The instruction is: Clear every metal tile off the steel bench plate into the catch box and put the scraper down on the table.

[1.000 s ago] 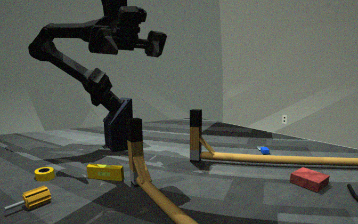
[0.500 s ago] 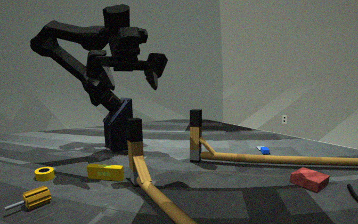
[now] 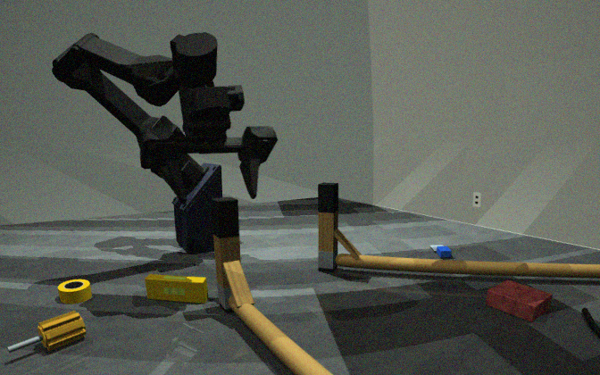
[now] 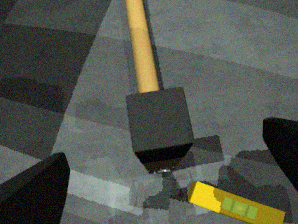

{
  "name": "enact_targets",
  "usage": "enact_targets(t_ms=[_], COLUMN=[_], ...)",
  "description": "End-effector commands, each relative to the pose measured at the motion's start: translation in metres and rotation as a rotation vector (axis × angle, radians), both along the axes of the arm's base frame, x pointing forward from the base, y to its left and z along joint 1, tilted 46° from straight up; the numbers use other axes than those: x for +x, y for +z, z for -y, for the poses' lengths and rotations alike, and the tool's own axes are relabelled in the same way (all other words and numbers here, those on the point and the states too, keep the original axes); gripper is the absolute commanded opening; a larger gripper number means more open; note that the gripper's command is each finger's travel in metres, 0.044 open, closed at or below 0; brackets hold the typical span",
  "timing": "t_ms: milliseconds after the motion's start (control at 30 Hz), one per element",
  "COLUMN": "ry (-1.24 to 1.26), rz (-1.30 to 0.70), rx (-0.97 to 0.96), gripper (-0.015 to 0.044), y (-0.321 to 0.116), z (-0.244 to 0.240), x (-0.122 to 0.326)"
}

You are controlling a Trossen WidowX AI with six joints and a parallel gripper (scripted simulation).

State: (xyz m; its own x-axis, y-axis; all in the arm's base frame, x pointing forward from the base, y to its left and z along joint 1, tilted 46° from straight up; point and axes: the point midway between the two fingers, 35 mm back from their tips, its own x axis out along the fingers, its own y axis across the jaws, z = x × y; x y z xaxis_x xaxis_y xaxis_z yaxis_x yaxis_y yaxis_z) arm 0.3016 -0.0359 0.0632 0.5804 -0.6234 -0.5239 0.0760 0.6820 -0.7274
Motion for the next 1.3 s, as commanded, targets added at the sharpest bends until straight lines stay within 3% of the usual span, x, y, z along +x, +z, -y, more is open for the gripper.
enact_targets(t_ms=[0, 567, 1267], ry=[-0.011, -0.001, -0.002], rz=[-0.009, 0.0, 0.0], rx=[0.009, 0.011, 0.01], gripper=[0.044, 0.044, 0.044], y=[-0.003, 0.031, 0.002], z=[0.002, -0.036, -0.006], x=[-0.002, -0.014, -0.014])
